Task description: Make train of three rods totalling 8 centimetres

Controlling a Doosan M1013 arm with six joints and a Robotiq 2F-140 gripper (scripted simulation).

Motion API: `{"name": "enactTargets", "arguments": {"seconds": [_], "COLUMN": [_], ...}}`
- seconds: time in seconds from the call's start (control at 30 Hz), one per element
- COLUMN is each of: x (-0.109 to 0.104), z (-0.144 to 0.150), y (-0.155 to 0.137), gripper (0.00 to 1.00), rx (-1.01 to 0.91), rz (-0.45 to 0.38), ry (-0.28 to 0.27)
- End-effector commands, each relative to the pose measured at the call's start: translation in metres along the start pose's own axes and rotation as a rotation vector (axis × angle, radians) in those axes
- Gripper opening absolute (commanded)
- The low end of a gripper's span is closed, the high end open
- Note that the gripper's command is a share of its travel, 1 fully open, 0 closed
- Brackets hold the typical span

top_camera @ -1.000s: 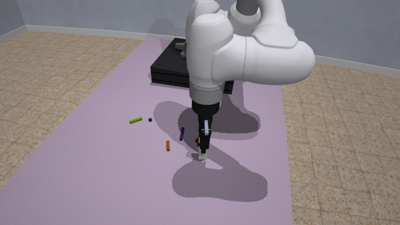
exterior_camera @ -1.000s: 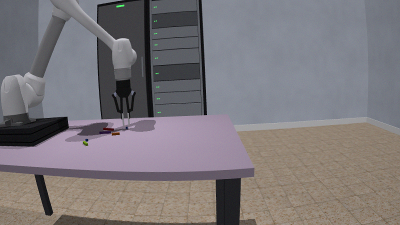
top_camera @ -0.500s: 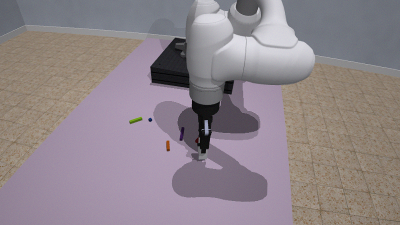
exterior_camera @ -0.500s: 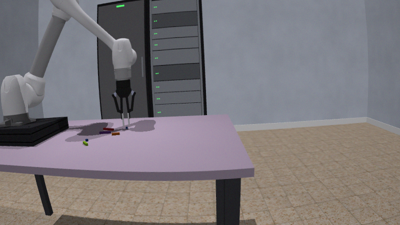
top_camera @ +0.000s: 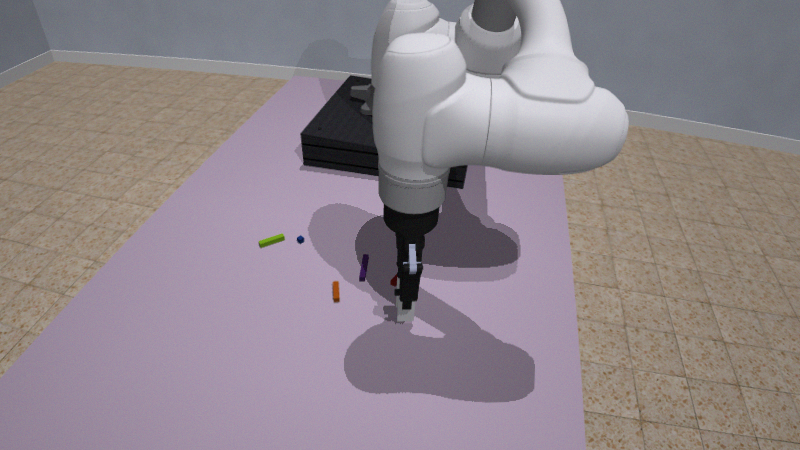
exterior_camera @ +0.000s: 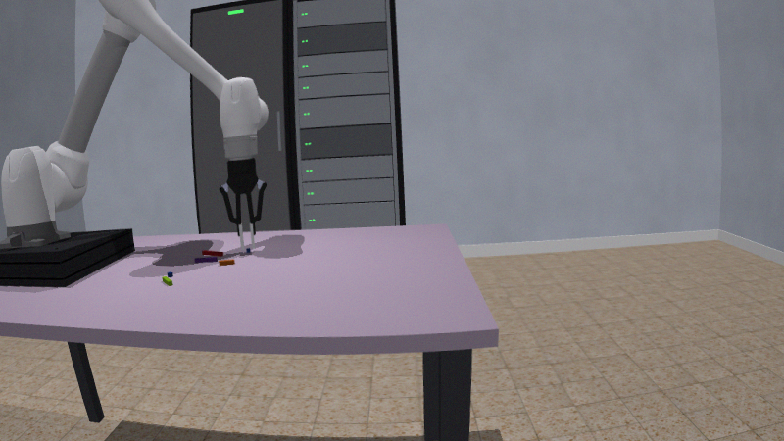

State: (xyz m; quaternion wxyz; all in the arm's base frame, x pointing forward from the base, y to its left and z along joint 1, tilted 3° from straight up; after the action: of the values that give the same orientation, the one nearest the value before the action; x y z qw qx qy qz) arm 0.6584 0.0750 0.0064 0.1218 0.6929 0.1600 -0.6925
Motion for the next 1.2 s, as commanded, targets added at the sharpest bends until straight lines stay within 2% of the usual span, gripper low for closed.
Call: {"name": "enactTargets", "arguments": {"seconds": [0.0,0.4,1.17], "x": [0.0018,0.0099,0.0102], "z": [0.0000,0.0000,0.0000], "y": [0.0000,0.0000,0.0000], "gripper": [0.15,0.15,0.15], "rx": [0.000,0.000,0.000], "rz": [0.000,0.000,0.000], "ry": [0.000,0.000,0.000]}}
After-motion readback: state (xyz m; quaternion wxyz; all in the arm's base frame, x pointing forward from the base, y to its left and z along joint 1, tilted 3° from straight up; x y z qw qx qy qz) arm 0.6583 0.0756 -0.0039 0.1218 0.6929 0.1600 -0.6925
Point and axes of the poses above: the point where the finger pads meet when closed, its own x axis out along the fingers, its own z axis across the jaws, y = z × x, the point moved 4 cm from there along -x, back along the fingers, and after that the axes turned 14 degrees about -x, right-handed, at the moved point
